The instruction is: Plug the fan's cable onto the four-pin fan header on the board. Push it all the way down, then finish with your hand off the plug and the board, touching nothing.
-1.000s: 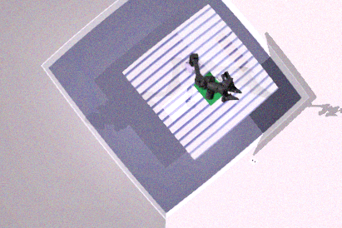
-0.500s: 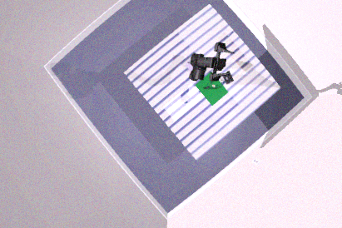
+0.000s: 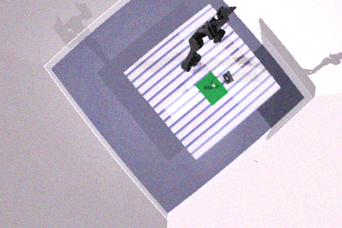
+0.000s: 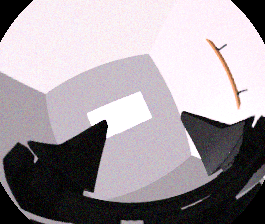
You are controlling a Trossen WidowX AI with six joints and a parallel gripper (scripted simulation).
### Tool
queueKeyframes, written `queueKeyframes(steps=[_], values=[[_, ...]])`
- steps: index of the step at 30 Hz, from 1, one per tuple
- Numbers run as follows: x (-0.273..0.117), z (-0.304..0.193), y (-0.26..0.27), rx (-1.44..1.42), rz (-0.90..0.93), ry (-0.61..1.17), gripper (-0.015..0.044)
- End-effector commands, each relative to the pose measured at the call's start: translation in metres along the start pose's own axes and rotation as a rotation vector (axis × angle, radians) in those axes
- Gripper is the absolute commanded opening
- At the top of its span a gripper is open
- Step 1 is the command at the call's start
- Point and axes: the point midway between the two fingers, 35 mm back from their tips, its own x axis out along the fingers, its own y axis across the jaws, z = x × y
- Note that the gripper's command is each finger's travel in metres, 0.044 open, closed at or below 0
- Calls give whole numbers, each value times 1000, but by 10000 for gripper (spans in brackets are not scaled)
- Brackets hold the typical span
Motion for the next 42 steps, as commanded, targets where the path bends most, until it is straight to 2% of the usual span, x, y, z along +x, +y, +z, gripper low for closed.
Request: queueKeyframes(steps=[1, 6, 13, 23, 32, 42], values=[[7, -1, -60, -201, -106, -29, 440], [15, 24, -128, -450, -238, -107, 440], [17, 97, -200, -754, -452, -259, 440], [0, 230, -230, -1016, -680, -563, 440], [-68, 366, -206, -1133, -1009, -954, 440], [-191, 463, -133, -1002, -1345, -1436, 440]])
